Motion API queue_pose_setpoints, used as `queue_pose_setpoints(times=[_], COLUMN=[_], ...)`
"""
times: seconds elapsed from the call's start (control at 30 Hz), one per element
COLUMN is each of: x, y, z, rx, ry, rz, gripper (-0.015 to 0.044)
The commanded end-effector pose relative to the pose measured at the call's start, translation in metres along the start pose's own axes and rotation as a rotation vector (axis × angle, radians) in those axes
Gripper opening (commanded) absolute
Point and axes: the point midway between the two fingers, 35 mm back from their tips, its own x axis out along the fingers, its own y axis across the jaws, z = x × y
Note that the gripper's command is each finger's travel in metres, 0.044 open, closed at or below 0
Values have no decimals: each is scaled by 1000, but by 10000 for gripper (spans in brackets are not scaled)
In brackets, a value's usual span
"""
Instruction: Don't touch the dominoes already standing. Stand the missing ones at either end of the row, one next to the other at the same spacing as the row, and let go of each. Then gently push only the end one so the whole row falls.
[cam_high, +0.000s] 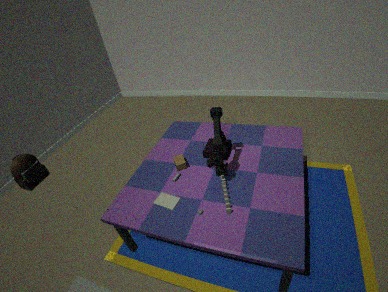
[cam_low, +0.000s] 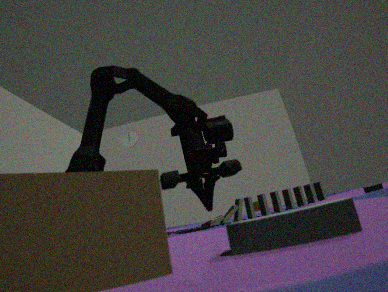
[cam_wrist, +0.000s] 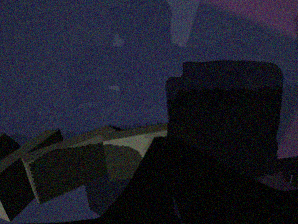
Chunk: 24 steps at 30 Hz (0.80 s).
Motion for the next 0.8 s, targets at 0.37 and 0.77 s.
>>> queue_pose_setpoints(times=[0.37, 0.77], x=[-42, -42], y=[12, 12], z=[-13, -13], rx=[-20, -20], ry=[41, 41], rz=[-60, -60], gripper=[0, 0])
